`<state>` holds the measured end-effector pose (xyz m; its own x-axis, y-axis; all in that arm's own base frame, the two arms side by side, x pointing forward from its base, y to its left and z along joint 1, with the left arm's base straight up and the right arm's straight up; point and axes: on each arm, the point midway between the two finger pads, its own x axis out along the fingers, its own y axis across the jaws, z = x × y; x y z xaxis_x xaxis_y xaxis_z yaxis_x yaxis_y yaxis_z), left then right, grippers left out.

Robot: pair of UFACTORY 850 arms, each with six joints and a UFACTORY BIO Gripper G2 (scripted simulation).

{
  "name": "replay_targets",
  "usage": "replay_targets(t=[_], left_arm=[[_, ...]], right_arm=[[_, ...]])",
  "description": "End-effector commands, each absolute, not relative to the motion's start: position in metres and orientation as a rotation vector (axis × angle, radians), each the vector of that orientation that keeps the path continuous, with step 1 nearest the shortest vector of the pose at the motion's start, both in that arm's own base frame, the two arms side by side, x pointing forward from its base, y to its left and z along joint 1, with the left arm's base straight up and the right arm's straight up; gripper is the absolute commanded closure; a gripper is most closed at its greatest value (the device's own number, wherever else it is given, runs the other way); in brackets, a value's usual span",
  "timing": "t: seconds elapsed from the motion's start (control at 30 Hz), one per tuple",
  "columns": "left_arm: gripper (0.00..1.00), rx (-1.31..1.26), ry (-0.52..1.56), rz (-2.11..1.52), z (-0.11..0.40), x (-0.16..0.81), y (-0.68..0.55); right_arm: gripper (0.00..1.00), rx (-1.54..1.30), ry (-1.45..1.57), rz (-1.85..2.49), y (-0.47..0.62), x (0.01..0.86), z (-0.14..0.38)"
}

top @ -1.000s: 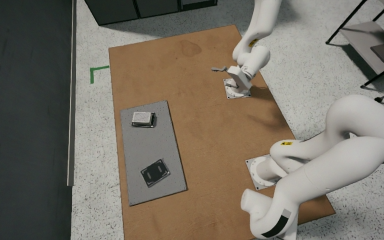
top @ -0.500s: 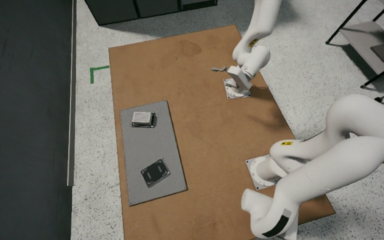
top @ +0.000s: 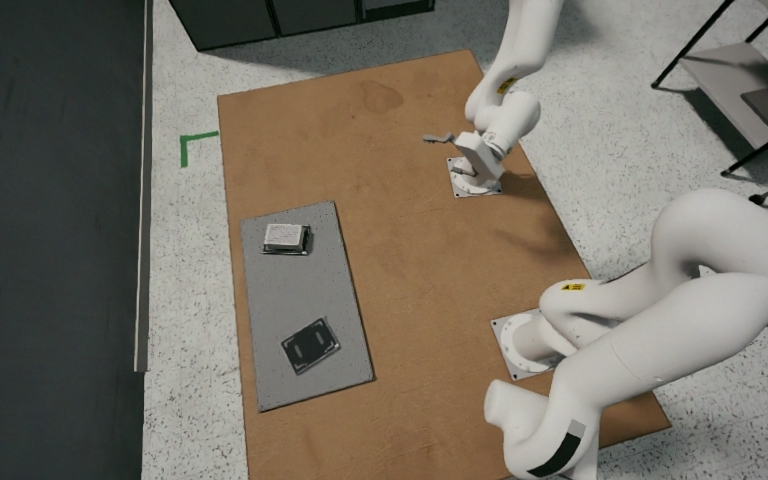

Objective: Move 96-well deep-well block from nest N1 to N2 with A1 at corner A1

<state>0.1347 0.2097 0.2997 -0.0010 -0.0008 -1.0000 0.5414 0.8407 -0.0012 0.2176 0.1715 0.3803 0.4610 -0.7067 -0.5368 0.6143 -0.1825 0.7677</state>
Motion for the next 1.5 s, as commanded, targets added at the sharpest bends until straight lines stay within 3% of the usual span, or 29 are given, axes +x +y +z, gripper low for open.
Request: replay_targets(t=[0.0, 1.47], left_arm=[[0.00, 0.432, 1.527, -0.432, 0.300, 0.131, 0.213], [0.00, 0.018, 1.571, -0.018, 0.300, 0.006, 0.250]], right_arm=[[0.00, 1.300, -0.092, -1.181, 0.172, 0.218, 0.381], [0.00, 1.300, -0.092, -1.181, 0.172, 0.218, 0.381]])
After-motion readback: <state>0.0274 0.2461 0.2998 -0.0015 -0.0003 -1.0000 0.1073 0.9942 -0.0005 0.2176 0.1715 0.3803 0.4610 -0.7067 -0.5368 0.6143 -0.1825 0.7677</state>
